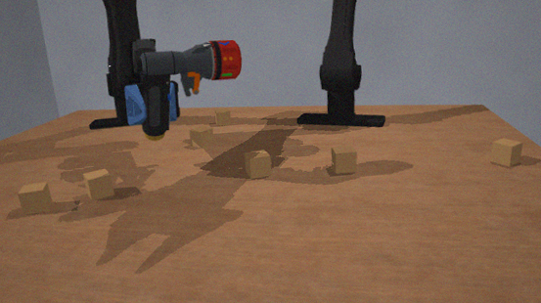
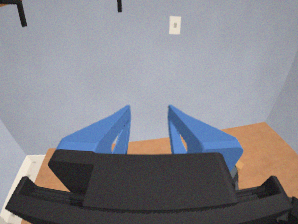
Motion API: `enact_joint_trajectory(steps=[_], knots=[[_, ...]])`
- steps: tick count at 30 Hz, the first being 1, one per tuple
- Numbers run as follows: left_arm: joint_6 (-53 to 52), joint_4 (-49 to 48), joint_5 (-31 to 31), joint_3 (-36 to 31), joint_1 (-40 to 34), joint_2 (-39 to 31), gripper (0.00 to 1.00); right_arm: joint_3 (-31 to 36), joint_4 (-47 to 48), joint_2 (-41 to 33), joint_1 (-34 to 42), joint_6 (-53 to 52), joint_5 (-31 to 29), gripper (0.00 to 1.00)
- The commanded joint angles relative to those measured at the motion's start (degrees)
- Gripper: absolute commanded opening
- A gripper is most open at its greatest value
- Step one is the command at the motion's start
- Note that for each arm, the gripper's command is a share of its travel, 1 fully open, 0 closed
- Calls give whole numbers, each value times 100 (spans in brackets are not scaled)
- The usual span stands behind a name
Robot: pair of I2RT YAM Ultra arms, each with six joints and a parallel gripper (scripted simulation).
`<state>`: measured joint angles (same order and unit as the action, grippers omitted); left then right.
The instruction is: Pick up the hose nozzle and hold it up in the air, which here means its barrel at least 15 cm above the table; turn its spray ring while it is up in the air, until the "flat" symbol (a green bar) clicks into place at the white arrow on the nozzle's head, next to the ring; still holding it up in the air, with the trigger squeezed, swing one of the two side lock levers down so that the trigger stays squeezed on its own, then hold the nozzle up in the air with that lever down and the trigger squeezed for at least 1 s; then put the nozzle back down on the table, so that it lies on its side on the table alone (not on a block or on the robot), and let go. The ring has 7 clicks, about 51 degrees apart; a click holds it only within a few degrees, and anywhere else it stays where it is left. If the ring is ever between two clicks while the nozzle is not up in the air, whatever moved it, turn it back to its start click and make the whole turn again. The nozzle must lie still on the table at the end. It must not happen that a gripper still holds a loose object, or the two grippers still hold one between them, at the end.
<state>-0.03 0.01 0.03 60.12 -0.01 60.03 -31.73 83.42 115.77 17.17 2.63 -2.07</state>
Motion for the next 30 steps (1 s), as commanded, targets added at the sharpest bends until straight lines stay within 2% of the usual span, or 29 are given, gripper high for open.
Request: enact_joint_trajectory(steps=[1, 17, 18, 30], knots=[[34, -68, -31, -103, 28, -117, 37, -174, 658, -348, 39, -111, -30, 36], [34, -68, -31, -103, 28, -117, 37, -119, 658, -328, 14, -106, -33, 36], [34, -68, -31, -103, 28, -117, 87, -150, 658, -375, 46, -109, -29, 36], [27, -68, -31, -103, 28, -117, 87, -131, 658, -365, 51, -108, -29, 36]])
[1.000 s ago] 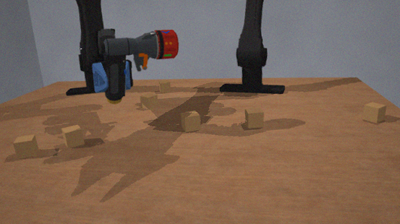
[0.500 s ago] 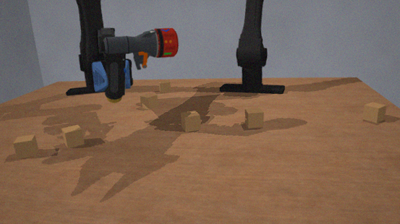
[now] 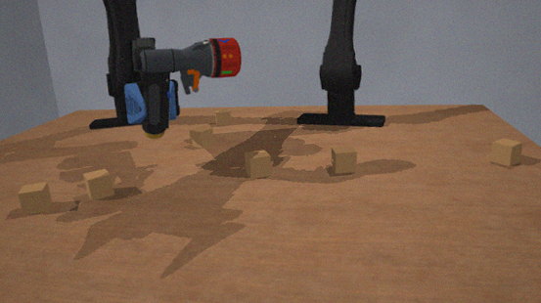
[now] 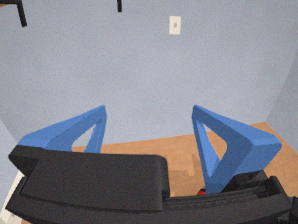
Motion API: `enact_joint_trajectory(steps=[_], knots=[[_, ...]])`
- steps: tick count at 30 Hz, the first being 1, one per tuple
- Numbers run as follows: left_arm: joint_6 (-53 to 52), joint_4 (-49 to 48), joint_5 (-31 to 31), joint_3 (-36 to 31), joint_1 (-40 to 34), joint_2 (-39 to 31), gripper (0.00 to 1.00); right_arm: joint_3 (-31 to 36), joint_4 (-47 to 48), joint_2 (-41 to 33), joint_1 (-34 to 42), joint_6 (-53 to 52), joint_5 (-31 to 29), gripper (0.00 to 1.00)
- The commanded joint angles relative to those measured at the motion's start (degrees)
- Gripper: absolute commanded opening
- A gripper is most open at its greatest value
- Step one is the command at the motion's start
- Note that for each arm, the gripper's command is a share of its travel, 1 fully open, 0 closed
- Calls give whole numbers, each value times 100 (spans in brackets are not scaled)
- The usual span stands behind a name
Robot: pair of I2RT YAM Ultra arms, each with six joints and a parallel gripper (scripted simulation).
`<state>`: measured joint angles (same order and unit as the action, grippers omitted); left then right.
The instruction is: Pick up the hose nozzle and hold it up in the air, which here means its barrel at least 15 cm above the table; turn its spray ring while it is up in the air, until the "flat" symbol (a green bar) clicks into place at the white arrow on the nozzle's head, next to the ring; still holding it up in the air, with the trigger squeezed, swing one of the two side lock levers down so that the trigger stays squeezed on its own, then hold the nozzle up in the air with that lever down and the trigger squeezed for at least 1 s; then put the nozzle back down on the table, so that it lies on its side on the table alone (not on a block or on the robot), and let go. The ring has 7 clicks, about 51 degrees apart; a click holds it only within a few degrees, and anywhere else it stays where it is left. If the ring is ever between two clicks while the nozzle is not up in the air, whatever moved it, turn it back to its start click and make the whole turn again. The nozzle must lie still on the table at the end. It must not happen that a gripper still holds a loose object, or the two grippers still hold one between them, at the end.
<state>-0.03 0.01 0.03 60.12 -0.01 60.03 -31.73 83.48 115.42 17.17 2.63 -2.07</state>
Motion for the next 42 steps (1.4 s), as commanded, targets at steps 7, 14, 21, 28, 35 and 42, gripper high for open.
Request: enact_joint_trajectory(steps=[7, 14, 21, 28, 35, 42], knots=[[269, -427, 422, -342, 136, 200, 87, -127, 652, -323, 52, -108, -29, 36], [970, -1874, 1896, -988, 456, 540, 87, -127, 652, -323, 52, -108, -29, 36], [1487, -3074, 2994, -1669, 772, 917, 87, -127, 652, -323, 52, -108, -29, 36], [2090, -4324, 4303, -2522, 1149, 1336, 87, -127, 652, -323, 52, -108, -29, 36], [2560, -5476, 5419, -3268, 1493, 1745, 87, -127, 652, -323, 52, -108, -29, 36], [2954, -6241, 5908, -3692, 1653, 2111, 87, -127, 652, -323, 52, -108, -29, 36]])
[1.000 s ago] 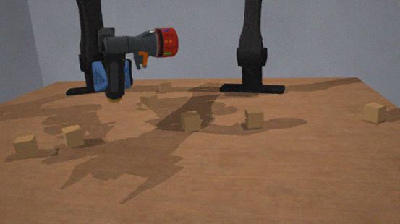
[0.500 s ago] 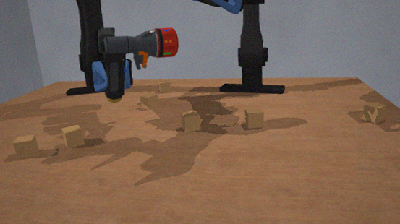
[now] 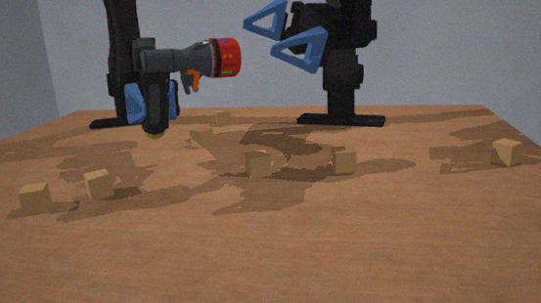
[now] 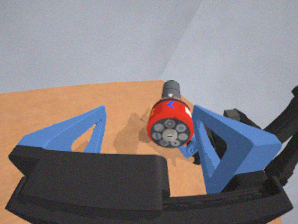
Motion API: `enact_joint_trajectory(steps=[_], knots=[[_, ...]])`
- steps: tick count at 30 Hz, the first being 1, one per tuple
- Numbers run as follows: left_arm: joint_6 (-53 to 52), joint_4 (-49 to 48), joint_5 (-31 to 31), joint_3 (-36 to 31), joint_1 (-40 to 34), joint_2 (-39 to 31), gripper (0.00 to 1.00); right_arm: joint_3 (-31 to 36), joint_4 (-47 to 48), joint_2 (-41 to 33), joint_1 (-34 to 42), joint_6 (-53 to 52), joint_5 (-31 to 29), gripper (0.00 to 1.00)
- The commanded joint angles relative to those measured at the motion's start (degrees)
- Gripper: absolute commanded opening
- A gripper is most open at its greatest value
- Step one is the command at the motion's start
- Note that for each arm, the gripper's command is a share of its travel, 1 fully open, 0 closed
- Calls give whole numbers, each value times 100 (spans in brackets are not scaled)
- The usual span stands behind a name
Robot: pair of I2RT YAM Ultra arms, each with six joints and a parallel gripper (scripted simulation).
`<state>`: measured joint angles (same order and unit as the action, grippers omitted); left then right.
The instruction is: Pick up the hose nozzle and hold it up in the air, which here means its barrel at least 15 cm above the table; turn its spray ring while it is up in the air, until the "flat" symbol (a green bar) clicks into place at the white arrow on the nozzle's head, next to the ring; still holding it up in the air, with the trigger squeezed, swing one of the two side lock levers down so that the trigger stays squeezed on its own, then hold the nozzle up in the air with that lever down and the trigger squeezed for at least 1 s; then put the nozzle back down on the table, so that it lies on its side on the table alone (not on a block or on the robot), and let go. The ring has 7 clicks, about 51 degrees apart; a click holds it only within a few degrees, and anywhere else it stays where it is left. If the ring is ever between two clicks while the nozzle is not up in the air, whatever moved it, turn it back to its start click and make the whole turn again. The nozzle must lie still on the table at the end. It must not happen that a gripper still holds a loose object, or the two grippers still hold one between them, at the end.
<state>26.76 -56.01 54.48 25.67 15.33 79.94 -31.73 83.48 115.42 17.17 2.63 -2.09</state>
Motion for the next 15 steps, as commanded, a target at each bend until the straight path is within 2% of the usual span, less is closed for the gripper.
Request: enact_joint_trajectory(steps=[1, 4, 7, 12, 14, 15], knots=[[333, -762, 628, -336, 156, 156, 87, -127, 652, -323, 52, -108, -27, 36], [460, -1134, 1162, -608, 280, 230, 87, -127, 652, -323, 52, -108, -27, 36], [604, -1479, 1367, -809, 378, 358, 87, -127, 652, -323, 52, -108, -27, 36], [759, -1780, 1388, -921, 433, 518, 87, -127, 652, -323, 52, -108, -27, 36], [883, -2044, 1187, -612, 460, 667, 87, -127, 652, -323, 52, -108, -27, 36], [900, -2038, 1131, -754, 421, 715, 87, -127, 652, -323, 52, -108, -27, 36]])
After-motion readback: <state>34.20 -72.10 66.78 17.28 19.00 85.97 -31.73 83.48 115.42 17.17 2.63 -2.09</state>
